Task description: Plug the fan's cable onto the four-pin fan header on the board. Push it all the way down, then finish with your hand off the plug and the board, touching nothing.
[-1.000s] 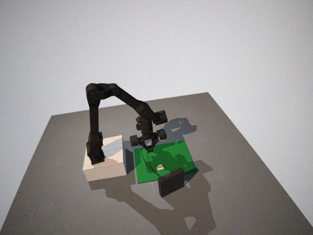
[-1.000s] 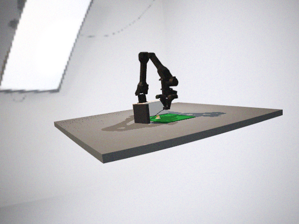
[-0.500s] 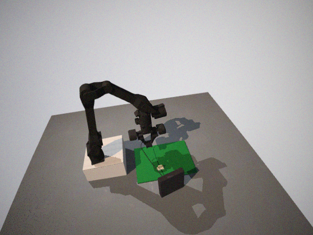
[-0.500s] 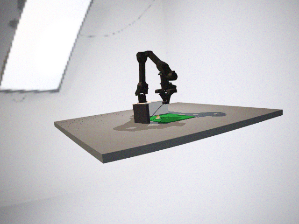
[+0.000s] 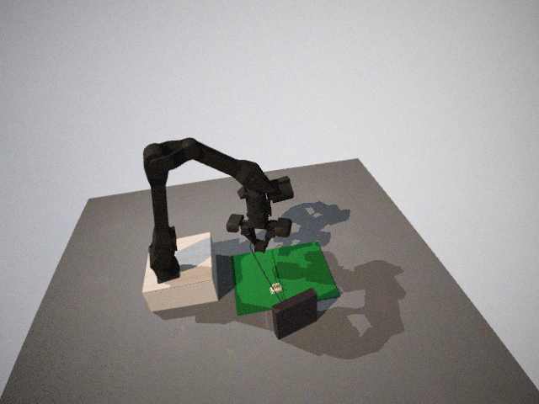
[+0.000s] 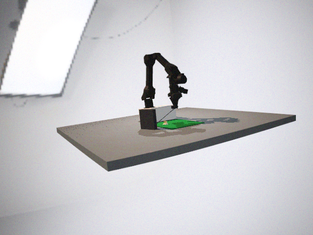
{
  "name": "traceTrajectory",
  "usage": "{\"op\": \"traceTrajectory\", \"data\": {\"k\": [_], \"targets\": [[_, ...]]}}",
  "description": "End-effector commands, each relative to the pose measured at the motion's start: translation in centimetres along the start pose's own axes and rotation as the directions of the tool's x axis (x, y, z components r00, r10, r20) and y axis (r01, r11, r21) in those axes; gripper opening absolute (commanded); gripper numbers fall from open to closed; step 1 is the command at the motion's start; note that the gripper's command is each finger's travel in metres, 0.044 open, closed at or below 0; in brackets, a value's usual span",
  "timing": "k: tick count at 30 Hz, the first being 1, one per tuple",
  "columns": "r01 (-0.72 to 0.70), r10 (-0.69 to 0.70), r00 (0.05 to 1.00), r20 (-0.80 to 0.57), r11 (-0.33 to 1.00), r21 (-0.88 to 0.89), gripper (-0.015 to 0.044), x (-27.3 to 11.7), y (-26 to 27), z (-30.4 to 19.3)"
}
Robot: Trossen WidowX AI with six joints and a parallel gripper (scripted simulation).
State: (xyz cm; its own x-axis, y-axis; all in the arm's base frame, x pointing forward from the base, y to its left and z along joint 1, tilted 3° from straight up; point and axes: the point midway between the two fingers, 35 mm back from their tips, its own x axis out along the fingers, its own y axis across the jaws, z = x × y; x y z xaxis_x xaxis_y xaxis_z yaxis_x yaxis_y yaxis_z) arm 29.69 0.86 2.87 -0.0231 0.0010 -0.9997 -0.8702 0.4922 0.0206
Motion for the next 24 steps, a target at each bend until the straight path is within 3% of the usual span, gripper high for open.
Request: {"op": "traceTrajectory", "data": {"k": [1,12,24], "targets": [[0.002,-0.001,1.0,-0.006,0.99,0.143,0.0,0.0,-0.7,0.1],[0.005,-0.003,1.0,-0.005,0.865,0.501,0.0,-0.1,-2.2,0.4],[0.006,-0.004,1.0,-0.005,0.589,0.808,0.0,-0.2,-3.9,0.7]]}}
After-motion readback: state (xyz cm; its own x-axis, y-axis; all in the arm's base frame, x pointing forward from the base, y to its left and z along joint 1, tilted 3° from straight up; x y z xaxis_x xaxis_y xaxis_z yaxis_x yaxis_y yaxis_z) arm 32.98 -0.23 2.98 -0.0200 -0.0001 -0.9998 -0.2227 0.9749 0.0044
